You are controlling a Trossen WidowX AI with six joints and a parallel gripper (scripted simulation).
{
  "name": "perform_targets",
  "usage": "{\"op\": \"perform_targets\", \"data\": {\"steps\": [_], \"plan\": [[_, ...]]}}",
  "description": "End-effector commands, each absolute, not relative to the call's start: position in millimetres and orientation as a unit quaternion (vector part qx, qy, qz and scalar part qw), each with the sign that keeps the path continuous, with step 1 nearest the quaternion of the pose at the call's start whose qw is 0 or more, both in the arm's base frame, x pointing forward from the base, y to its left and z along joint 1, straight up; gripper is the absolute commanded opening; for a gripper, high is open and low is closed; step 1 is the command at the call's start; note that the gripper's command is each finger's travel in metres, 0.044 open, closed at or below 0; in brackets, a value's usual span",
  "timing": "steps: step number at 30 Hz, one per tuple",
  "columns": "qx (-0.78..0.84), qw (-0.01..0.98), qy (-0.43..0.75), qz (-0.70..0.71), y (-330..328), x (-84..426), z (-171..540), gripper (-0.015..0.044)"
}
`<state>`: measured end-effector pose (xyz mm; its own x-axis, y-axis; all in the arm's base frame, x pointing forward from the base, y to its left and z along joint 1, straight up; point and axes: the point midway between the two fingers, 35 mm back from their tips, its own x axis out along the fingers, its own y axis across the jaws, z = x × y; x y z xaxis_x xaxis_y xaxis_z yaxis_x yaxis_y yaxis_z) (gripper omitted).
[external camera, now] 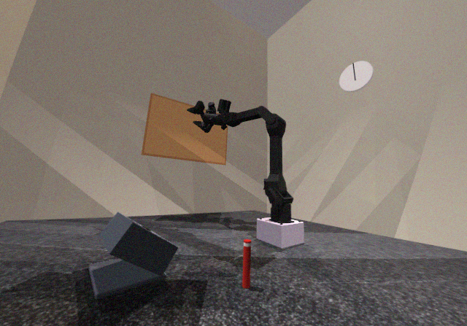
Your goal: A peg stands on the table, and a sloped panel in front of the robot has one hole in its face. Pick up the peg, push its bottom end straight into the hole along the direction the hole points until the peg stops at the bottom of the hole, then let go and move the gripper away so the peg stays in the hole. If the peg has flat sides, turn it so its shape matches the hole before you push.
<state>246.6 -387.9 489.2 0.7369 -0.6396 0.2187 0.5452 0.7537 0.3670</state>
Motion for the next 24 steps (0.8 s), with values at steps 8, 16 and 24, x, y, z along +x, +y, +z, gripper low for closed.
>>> {"op": "perform_targets", "data": {"steps": [8,16,24], "plan": [[0.193,0.930,-0.121,-0.290,-363,297,455,0.0440],[0.222,0.936,-0.076,-0.263,-338,333,429,0.0440],[0.250,0.937,-0.029,-0.240,-310,364,401,0.0440]]}}
